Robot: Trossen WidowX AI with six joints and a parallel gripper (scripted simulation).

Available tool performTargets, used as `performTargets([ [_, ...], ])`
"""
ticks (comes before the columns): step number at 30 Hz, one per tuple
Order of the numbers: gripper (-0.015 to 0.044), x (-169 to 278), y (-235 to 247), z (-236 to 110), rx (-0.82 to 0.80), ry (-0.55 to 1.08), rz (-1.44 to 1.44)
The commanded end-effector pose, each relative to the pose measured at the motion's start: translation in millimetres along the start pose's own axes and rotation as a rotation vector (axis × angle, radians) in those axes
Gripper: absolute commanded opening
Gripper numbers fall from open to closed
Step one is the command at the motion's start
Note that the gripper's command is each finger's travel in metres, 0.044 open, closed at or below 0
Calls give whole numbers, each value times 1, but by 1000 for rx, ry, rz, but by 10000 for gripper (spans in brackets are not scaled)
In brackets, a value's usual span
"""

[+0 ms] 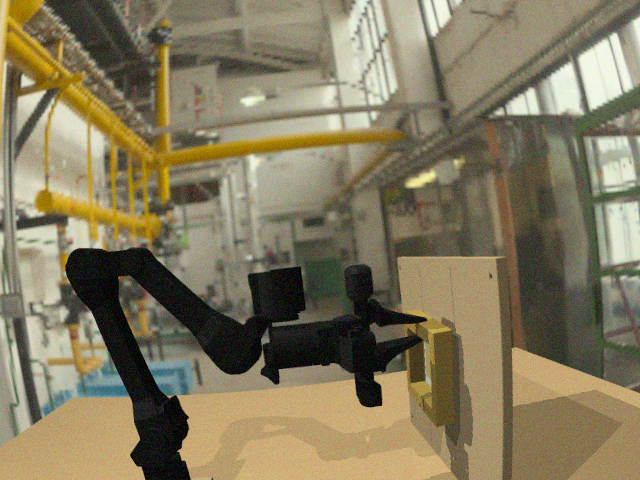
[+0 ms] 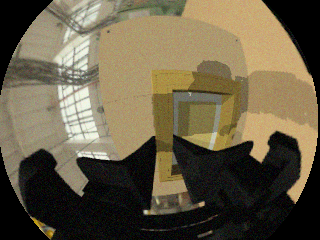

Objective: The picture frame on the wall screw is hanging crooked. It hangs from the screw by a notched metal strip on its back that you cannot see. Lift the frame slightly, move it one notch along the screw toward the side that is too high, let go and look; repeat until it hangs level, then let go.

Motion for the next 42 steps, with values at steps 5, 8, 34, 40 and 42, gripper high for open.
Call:
performTargets([
  [5, 0, 0, 1, 0, 2, 0, -43],
  [8, 0, 0, 1, 0, 2, -1, -53],
  [34, 260, 0, 4, -61, 1, -2, 187],
  [40, 260, 0, -9, -99, 0, -3, 362],
  [42, 260, 0, -9, -100, 0, -3, 368],
])
Point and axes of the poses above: the point midway between the two fingers, 35 mm back from their tips, its own z axis out along the fingers, its own y axis across the jaws, x = y × z, the point moved 5 cm from there along -z, back along the fingers, and after that the axes turned 9 degrees about z, right-handed, at the moved point
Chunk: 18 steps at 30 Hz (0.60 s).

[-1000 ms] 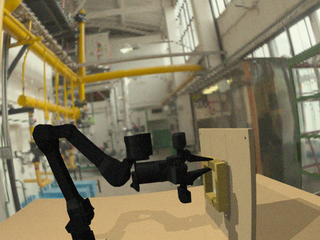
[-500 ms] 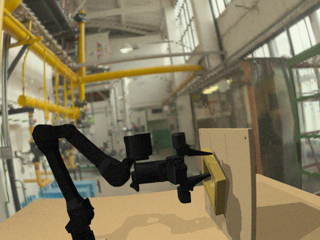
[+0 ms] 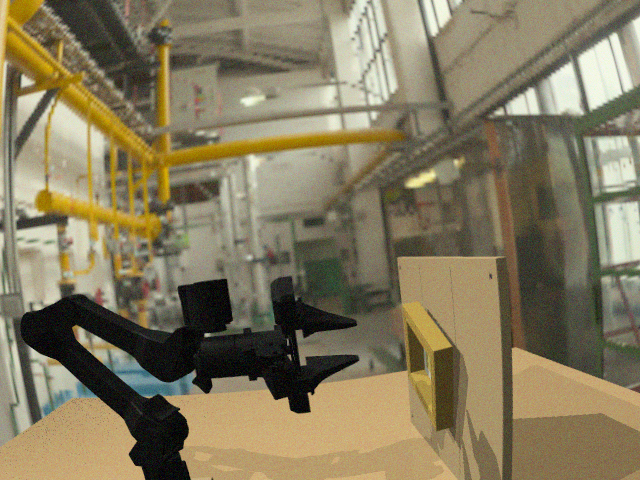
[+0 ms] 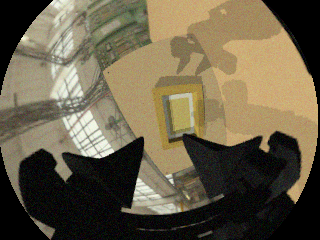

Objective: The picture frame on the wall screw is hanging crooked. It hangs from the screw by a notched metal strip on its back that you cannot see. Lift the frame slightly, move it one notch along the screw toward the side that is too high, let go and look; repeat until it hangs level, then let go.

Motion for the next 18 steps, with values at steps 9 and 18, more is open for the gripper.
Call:
performTargets([
  [9, 260, 7, 28, -51, 10, -2, 19],
  [18, 260, 19, 29, -85, 13, -4, 31],
])
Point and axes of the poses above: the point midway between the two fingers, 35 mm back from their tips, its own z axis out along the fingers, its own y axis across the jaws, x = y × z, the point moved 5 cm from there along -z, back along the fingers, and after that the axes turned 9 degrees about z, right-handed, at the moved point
